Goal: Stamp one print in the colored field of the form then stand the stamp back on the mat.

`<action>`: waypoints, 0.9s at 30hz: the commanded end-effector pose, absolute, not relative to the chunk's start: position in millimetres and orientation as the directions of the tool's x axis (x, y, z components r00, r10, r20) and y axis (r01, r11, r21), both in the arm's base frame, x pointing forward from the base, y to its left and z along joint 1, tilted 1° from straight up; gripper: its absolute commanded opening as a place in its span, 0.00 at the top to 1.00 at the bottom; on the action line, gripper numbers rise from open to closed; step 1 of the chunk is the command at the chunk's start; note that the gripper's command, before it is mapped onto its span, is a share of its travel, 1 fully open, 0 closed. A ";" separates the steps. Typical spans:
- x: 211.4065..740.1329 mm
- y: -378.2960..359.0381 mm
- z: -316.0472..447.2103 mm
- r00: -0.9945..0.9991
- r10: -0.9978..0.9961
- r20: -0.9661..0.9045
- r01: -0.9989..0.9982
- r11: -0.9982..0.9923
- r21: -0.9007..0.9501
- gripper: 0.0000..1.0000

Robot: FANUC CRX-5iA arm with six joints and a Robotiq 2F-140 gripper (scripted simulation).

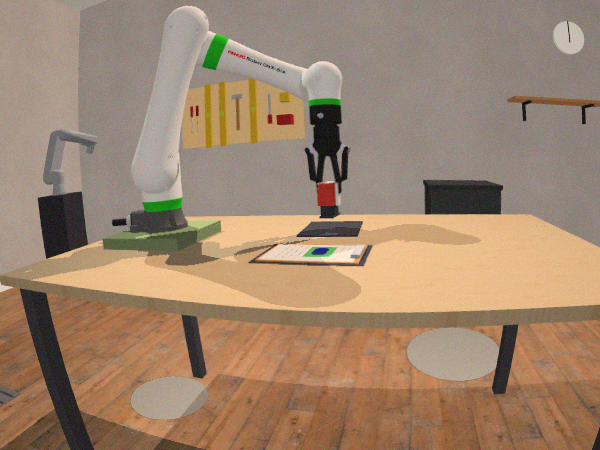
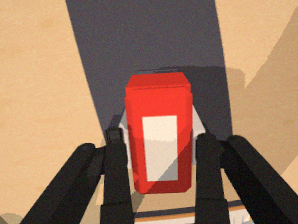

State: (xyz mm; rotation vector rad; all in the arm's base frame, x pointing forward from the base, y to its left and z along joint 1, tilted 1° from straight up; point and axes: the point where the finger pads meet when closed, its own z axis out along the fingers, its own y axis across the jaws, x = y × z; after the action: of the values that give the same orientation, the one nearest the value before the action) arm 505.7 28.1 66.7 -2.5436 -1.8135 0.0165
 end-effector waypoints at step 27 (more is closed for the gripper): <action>514.3 65.7 67.7 0.331 0.944 -0.008 0.943 -0.331 -0.014 0.84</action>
State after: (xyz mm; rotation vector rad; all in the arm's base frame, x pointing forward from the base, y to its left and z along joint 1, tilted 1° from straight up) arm 516.0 79.6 67.6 -2.5577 -1.8115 0.0239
